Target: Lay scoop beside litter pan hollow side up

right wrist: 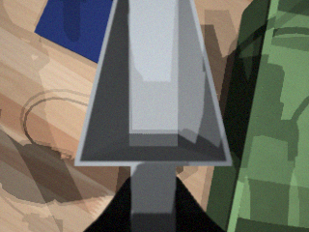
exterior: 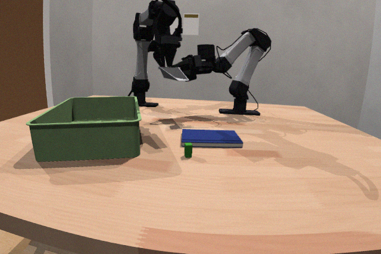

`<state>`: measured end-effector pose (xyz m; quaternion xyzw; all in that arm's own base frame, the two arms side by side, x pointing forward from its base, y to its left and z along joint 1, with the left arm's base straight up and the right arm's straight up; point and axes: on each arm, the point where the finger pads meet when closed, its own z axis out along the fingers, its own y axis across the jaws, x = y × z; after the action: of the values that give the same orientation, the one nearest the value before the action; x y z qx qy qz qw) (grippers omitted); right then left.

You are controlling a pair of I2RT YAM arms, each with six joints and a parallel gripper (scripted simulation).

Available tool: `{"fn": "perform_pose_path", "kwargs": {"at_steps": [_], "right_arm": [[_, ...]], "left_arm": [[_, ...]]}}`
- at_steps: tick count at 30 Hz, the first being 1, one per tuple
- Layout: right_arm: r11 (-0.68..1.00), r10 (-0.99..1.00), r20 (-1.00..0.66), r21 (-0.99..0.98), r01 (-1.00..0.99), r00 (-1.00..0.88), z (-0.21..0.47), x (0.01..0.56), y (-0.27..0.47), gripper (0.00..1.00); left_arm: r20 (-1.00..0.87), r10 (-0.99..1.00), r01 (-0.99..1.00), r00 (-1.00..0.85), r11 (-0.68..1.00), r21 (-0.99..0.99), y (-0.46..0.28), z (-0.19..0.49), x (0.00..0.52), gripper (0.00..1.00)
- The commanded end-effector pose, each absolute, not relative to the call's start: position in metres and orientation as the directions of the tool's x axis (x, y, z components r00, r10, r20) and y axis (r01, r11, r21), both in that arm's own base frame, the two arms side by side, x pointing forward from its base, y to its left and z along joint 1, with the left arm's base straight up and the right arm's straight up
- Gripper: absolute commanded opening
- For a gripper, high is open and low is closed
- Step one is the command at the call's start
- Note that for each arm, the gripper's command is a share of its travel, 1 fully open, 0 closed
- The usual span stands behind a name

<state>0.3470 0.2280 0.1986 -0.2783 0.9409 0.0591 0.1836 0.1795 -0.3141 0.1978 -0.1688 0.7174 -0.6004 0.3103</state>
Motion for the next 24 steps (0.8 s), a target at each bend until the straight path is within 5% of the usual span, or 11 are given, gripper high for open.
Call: {"fn": "perform_pose_path", "kwargs": {"at_steps": [1, 10, 24], "right_arm": [[0.839, -0.497, -0.395, 0.008, -0.544, -0.772, 0.204, 0.35, 0.228, 0.14], [0.839, -0.497, -0.395, 0.008, -0.544, -0.772, 0.204, 0.35, 0.228, 0.14], [0.839, -0.497, -0.395, 0.008, -0.544, -0.772, 0.204, 0.35, 0.228, 0.14]], "left_arm": [[-0.463, -0.428, 0.299, -0.776, 0.397, -0.868, -0.332, 0.211, 0.163, 0.22], [-0.711, -0.231, 0.526, -0.664, 0.532, -0.664, -0.332, 0.254, 0.162, 0.22], [-0.838, 0.068, 0.662, -0.541, 0.649, -0.375, -0.277, 0.31, 0.16, 0.22]]}}
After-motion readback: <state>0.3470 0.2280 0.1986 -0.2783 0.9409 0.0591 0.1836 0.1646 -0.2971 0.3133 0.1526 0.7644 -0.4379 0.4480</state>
